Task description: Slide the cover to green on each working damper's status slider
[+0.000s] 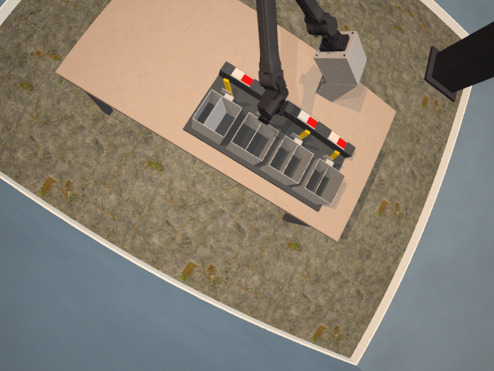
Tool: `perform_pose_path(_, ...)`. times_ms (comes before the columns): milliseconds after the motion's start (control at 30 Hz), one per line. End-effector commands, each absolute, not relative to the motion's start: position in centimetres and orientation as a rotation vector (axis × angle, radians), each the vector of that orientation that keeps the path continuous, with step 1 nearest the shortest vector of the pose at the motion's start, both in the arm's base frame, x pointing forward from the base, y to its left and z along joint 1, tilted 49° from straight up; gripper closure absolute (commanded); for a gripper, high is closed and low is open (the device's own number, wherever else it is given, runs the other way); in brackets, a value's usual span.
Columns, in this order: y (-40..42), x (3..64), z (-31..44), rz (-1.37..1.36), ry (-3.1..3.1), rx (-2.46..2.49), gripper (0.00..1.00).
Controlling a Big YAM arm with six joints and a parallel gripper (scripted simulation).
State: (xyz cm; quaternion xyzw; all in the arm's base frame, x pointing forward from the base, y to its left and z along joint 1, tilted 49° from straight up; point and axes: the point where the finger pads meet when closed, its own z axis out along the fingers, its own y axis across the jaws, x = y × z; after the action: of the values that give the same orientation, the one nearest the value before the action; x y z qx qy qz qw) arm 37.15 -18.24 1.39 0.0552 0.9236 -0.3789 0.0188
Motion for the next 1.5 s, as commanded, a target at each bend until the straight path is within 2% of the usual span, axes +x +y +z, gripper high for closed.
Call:
perform_pose_path(0, -17.38, 37.65, 0.77, -1.198, 2.845, 0.161, 0.83)
perform_pose_path(967, -17.56, 37.49, 0.58, -1.237, 2.834, 0.173, 0.83)
perform_pose_path(1000, -17.56, 37.49, 0.58, -1.237, 2.834, 0.173, 0.79)
perform_pose_path(1067, -17.56, 37.49, 0.58, -1.237, 2.834, 0.173, 0.79)
perform_pose_path(1200, -17.58, 37.48, 0.55, -1.234, 2.837, 0.169, 0.71)
perform_pose_path(1267, -17.59, 37.51, 0.64, -1.234, 2.835, 0.171, 0.71)
perform_pose_path(1300, -17.59, 37.53, 0.72, -1.233, 2.833, 0.172, 0.68)
perform_pose_path(1467, -17.59, 37.54, 0.73, -1.233, 2.833, 0.172, 0.64)
